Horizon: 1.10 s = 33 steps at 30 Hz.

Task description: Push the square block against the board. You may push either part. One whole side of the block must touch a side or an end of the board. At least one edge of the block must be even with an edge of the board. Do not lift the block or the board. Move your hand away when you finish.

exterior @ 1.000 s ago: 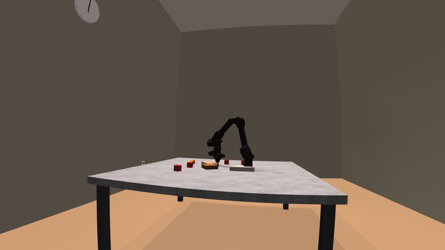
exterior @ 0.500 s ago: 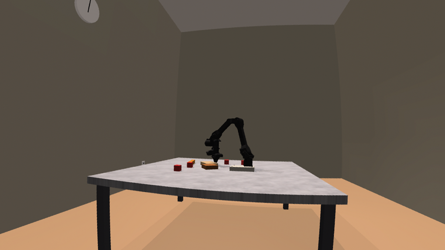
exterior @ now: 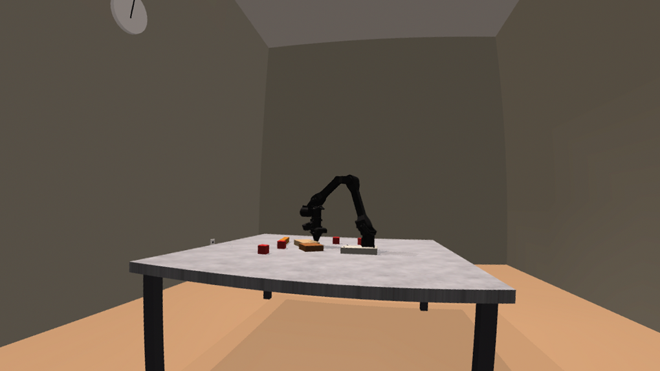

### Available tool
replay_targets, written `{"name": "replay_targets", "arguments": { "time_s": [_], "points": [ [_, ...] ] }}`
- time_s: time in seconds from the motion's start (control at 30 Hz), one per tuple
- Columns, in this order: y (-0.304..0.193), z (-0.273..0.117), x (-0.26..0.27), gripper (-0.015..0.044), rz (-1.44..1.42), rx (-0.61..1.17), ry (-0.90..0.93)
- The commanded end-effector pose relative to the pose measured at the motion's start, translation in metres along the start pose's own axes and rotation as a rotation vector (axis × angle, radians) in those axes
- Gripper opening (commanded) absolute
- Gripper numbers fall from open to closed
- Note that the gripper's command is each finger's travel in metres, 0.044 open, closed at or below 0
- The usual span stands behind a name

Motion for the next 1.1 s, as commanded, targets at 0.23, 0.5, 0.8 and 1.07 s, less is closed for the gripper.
{"name": "replay_targets", "arguments": {
  "time_s": [0.23, 0.5, 0.8, 1.07],
  "points": [
    [0.023, 0.003, 0.0, 0.0, -0.008, -0.015, 0.006],
    [0.035, 0.003, 0.001, 0.0, -0.008, -0.016, 0.006],
    [0.029, 0.003, 0.0, 0.0, -0.008, -0.015, 0.006],
    [0.015, 0.003, 0.0, 0.0, -0.008, -0.014, 0.006]
  ]
}}
Point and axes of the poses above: the point midway between the two fingers, 35 mm back from their tips, its own z axis out along the fingers, its own x axis across the jaws, y = z × x, the point moved 6 cm from there along -z, back along the fingers, and after that the axes turned 5 degrees about -z, right-handed, at the moved point
